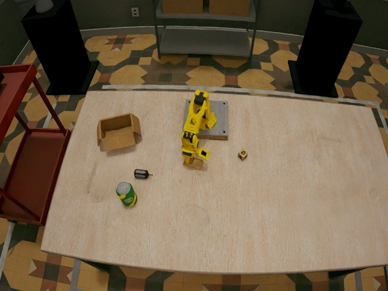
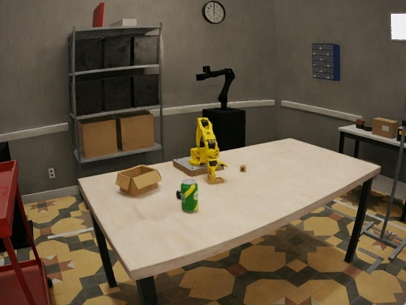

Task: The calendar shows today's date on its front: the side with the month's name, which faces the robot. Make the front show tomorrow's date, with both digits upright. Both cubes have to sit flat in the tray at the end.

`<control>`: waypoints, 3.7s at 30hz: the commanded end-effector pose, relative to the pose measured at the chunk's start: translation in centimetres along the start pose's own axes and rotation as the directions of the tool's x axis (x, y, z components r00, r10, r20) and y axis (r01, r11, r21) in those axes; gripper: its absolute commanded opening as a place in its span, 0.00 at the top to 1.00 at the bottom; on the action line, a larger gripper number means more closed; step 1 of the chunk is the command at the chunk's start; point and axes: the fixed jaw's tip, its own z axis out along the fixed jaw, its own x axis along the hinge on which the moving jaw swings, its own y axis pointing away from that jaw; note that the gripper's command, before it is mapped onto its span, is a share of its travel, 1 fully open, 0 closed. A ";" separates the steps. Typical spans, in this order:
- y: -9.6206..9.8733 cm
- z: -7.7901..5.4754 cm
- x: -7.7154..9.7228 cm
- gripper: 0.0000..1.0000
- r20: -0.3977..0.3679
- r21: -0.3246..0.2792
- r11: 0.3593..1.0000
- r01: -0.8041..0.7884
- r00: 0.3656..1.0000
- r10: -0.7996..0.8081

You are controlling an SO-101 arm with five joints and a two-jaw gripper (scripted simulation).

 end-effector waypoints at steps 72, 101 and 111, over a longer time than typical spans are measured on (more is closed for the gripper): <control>-0.3 -2.0 0.1 1.00 0.001 0.005 1.000 0.003 1.000 -0.003; 0.2 -4.5 0.1 1.00 0.001 0.005 1.000 0.003 1.000 -0.003; 0.2 -3.7 0.1 1.00 0.001 0.005 1.000 0.003 1.000 -0.003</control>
